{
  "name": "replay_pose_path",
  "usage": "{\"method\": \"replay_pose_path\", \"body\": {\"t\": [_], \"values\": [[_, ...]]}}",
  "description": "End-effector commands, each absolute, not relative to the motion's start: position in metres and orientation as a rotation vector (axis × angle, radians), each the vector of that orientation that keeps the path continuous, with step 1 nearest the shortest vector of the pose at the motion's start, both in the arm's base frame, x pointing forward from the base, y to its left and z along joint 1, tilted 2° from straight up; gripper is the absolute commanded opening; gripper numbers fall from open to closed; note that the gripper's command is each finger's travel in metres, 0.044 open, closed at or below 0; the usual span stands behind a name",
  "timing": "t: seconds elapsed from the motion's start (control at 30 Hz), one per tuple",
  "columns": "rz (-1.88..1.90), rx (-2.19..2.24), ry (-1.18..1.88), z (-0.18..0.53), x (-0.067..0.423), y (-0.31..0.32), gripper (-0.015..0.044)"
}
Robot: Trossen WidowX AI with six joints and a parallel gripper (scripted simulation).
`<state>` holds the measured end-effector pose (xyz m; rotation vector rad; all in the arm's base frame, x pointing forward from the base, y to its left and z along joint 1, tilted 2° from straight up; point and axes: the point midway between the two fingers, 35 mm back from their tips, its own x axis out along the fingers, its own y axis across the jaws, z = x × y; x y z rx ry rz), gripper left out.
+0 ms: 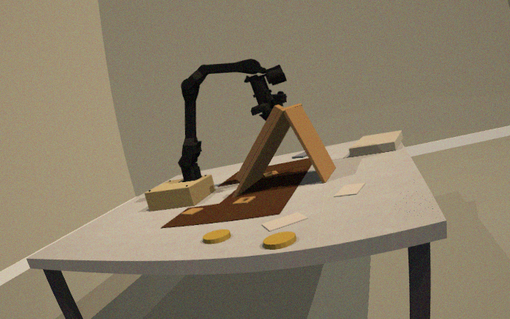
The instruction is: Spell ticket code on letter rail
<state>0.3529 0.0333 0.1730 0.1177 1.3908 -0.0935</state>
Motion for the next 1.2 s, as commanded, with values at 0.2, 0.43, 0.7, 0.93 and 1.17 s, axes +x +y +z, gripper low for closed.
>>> {"method": "replay_pose_path", "body": {"t": [0.2, 0.43, 0.7, 0.93, 1.17], "values": [[-0.086, 0.119, 1.392, 0.1695, 0.3576, 0.0342, 0.0000], [-0.086, 0.119, 1.392, 0.1674, 0.3604, 0.0340, 0.0000], [-0.086, 0.119, 1.391, 0.1650, 0.3635, 0.0339, 0.0000], [-0.086, 0.119, 1.391, 0.1654, 0.3630, 0.0326, 0.0000], [-0.086, 0.119, 1.392, 0.1662, 0.3614, 0.0293, 0.0000]]}}
